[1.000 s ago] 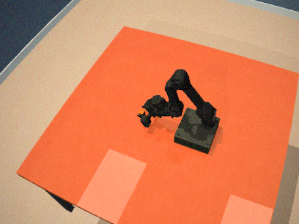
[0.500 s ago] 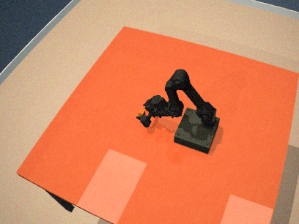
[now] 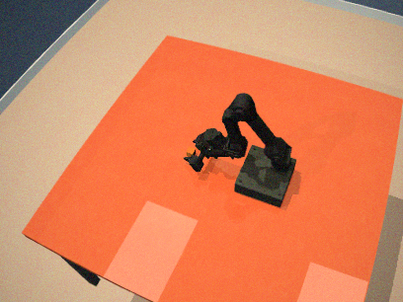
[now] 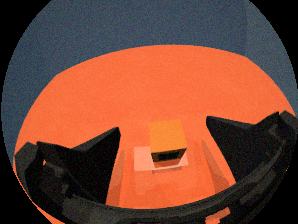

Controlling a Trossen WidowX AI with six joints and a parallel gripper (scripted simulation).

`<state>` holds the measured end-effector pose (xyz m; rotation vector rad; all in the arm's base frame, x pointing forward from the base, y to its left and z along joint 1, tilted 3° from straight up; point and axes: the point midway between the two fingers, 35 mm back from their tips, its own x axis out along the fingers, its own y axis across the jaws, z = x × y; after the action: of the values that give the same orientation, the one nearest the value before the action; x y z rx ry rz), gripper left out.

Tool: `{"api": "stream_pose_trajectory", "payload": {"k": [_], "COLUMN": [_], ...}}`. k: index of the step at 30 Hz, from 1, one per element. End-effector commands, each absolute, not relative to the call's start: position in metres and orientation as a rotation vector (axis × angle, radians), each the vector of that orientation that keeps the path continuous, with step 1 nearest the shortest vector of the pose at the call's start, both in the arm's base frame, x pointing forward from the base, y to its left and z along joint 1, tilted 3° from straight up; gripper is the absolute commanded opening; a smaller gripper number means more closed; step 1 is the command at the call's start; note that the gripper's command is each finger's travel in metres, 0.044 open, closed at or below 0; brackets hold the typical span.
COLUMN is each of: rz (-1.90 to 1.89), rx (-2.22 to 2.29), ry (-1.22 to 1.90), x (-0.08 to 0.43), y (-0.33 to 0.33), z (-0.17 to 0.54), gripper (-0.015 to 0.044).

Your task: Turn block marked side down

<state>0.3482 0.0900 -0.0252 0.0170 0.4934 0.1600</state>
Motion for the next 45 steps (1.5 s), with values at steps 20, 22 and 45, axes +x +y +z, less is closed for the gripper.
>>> {"api": "stream_pose_trajectory", "payload": {"k": [20,22,45], "rz": [0.165,0.164,0.160], "rx": [-0.007,-0.010,-0.023], "ry": [0.879,0.919,1.028], "x": [0.347,0.340,0.335], "y": [0.088,0.086,0.084], "z": [0.038,0.042,0.044], "gripper": [0.0440,0.0440,0.0440]}}
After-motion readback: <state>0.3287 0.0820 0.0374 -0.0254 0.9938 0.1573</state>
